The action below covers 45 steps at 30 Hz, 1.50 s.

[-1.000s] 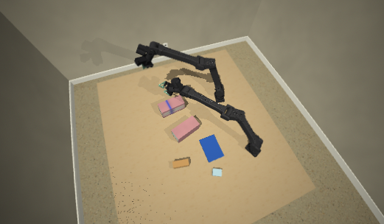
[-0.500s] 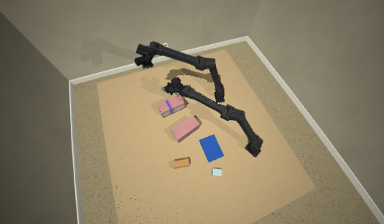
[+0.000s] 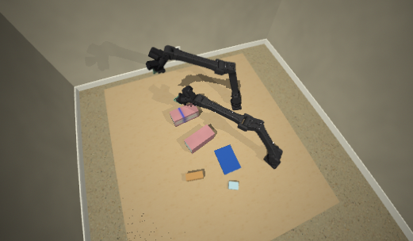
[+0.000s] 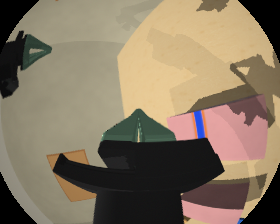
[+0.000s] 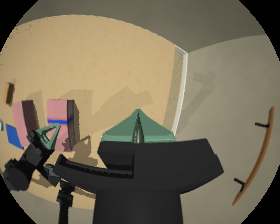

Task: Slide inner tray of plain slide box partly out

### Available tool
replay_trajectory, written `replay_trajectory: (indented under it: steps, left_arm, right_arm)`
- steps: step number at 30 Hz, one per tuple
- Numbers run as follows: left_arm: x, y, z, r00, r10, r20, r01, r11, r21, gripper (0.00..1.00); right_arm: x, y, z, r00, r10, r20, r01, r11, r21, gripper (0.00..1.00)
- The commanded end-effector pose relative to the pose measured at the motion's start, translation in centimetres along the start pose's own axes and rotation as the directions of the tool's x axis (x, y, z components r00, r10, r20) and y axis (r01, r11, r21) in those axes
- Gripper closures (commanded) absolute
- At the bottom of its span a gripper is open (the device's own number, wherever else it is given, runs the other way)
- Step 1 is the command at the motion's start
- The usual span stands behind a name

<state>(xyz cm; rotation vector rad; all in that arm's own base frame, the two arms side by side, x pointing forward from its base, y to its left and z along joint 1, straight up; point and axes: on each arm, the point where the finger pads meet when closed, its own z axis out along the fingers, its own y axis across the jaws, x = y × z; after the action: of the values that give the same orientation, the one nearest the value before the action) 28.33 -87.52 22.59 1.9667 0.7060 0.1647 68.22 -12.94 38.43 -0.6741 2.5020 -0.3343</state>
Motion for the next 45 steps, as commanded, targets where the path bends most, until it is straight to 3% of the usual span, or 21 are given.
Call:
replay_trajectory:
  steps: [1,3,10,17,21,34,37,38,45]
  left_arm:
    - [1.8,2.5,-1.8,0.995,-0.102,-0.013,0.102,0.995,-0.002,1.00]
    - [2.5,1.2,-1.0,0.992,-0.124,-0.028,0.125,0.992,0.027,1.00]
    - [5.7,-0.1,-2.7,0.953,-0.286,-0.103,0.298,0.947,0.122,1.00]
    - [9.8,-2.2,-4.1,0.878,-0.425,-0.222,0.467,0.863,0.194,1.00]
    - [10.4,-3.1,-4.5,0.854,-0.453,-0.256,0.507,0.835,0.213,1.00]
    - [17.5,-6.9,-8.8,0.594,-0.613,-0.521,0.785,0.584,0.207,1.00]
    - [17.9,-7.7,-8.3,0.570,-0.617,-0.543,0.802,0.562,0.203,1.00]
    - [17.9,-7.9,-9.4,0.553,-0.618,-0.560,0.814,0.545,0.202,1.00]
    - [21.4,-9.5,-12.7,0.354,-0.635,-0.686,0.915,0.387,0.113,1.00]
  right_arm:
    - [-1.7,-0.1,-2.8,0.996,0.048,0.078,-0.052,0.997,0.052,1.00]
    - [-1.9,0.0,-3.1,0.994,0.058,0.093,-0.064,0.996,0.060,1.00]
    - [-3.0,1.1,-4.8,0.970,0.127,0.206,-0.150,0.983,0.103,1.00]
    - [-3.8,2.5,-7.3,0.926,0.183,0.331,-0.235,0.964,0.126,1.00]
    - [-3.7,2.6,-7.8,0.911,0.196,0.362,-0.258,0.957,0.131,1.00]
    - [-3.9,6.2,-12.7,0.762,0.277,0.586,-0.402,0.911,0.092,1.00]
    - [-3.8,6.3,-13.0,0.748,0.284,0.600,-0.414,0.906,0.087,1.00]
    - [-3.7,6.7,-13.3,0.736,0.285,0.613,-0.420,0.904,0.083,1.00]
    - [-2.9,8.9,-15.9,0.622,0.321,0.715,-0.478,0.878,0.022,1.00]
